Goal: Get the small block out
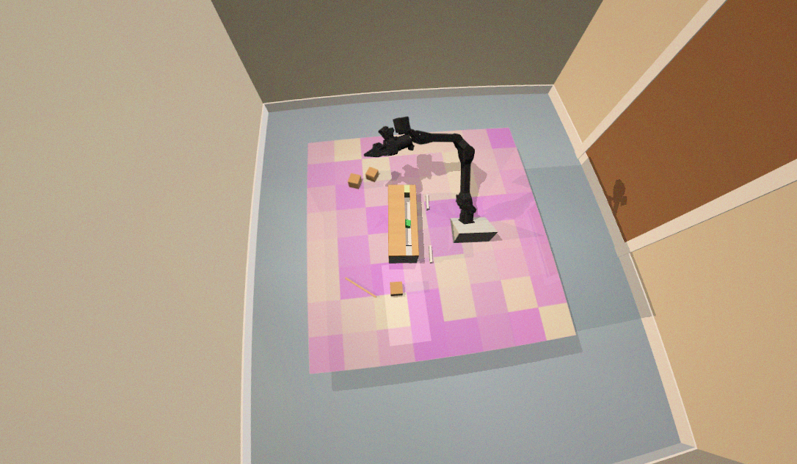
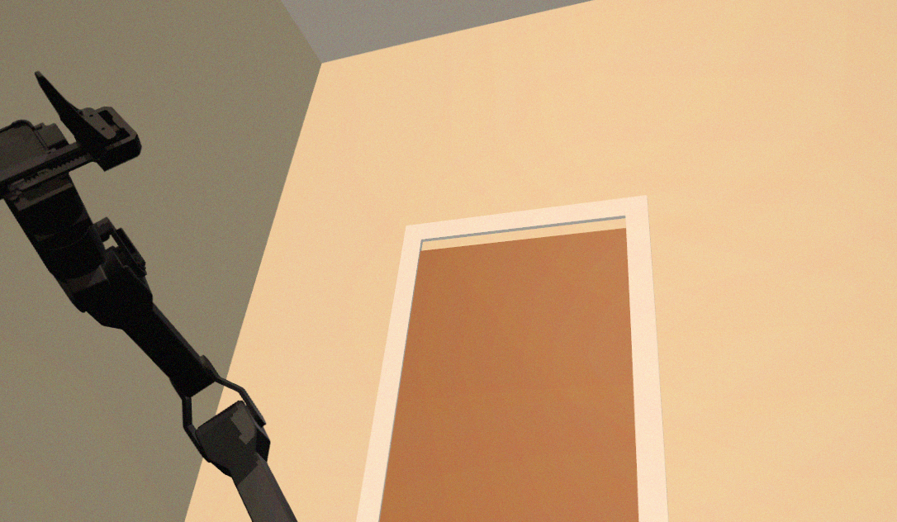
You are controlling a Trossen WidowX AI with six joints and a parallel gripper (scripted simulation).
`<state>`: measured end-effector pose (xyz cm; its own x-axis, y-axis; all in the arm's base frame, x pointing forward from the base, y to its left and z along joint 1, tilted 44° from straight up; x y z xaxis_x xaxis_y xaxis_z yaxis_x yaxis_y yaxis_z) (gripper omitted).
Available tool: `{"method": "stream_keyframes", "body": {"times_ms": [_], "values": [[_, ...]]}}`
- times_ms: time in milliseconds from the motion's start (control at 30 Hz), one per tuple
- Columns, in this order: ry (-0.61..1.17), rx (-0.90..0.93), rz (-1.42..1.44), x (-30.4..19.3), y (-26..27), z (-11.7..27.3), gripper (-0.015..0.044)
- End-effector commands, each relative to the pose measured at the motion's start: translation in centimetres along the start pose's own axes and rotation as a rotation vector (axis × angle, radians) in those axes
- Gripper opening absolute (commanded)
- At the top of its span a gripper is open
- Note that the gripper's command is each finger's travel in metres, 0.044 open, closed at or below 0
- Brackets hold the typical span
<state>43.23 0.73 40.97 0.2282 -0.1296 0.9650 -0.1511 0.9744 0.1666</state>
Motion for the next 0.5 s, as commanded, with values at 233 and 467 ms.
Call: {"method": "stream_keyframes", "body": {"times_ms": [233, 467], "values": [[0.483, -0.446, -0.775, -14.0, 0.3, -0.1, 0.04], [0.599, -0.867, -1.061, -20.3, 0.6, 2.9, 0.04]]}}
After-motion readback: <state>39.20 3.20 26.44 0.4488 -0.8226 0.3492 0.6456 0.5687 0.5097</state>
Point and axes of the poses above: the point midway between the two fingers, 35 mm back from their tips, its own z axis back along the fingers, its own y axis across the jaws, x = y × z, the point moved 5 cm from there along z, back along the fingers, and after that the axes turned 1 degree about z, right-handed, at the moved point
